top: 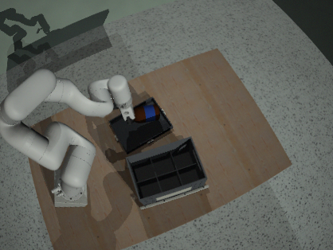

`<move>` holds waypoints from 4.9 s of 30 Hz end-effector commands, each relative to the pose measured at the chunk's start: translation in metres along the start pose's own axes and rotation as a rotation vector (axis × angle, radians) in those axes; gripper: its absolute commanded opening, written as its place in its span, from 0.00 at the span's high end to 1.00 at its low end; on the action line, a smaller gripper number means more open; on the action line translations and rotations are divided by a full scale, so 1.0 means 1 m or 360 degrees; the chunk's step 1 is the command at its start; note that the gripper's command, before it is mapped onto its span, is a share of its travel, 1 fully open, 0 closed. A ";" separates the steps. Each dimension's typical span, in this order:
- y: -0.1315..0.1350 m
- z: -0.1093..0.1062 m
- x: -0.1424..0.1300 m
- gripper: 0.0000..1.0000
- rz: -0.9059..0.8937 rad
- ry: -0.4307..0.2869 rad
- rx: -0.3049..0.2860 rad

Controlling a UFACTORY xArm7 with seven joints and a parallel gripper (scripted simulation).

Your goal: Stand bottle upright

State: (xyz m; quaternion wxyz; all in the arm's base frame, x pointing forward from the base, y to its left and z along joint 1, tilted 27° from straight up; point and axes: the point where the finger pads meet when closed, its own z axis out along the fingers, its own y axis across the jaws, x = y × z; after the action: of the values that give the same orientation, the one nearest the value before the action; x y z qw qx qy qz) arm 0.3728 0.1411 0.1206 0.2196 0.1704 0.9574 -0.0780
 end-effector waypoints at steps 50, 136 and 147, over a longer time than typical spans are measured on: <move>0.001 -0.081 0.000 1.00 0.0000 -0.0003 -0.0003; 0.001 -0.098 0.000 1.00 -0.0417 -0.0003 -0.0003; 0.001 -0.098 0.000 1.00 -0.0417 -0.0003 -0.0003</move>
State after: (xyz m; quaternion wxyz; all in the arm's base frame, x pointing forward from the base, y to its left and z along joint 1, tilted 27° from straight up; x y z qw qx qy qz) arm 0.3344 0.1624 0.2065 0.2073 0.0443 0.9715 -0.1062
